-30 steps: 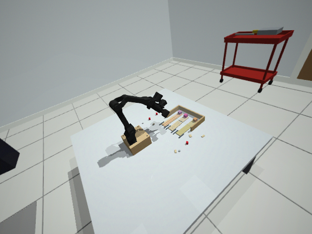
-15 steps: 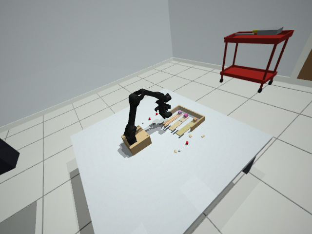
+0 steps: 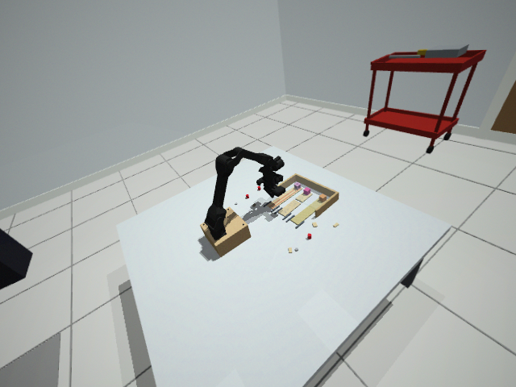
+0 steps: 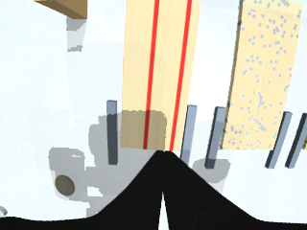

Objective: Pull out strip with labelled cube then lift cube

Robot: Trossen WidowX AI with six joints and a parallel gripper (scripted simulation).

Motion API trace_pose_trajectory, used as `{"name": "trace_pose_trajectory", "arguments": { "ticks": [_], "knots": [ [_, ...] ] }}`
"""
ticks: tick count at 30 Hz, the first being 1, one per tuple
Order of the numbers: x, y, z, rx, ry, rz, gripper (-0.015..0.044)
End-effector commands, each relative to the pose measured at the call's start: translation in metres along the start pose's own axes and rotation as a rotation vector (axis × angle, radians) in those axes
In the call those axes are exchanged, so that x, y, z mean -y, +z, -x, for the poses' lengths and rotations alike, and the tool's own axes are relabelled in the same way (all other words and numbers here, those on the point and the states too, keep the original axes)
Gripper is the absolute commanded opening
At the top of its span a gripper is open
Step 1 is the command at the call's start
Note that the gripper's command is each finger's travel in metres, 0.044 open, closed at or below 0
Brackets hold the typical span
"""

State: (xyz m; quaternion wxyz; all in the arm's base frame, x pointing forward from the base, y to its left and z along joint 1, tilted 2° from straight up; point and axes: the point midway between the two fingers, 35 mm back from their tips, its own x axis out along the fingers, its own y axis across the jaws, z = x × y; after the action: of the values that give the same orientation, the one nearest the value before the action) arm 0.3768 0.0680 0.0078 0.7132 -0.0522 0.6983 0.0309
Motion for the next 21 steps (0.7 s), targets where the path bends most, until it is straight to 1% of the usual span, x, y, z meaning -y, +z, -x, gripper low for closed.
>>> {"name": "trace_pose_trajectory", "arguments": {
  "ticks": [1, 21],
  "knots": [
    [-0.001, -0.001, -0.01, -0.01, 0.005, -0.003, 0.0],
    [-0.003, -0.001, -0.043, -0.01, 0.005, -0.003, 0.0]
  ]
}}
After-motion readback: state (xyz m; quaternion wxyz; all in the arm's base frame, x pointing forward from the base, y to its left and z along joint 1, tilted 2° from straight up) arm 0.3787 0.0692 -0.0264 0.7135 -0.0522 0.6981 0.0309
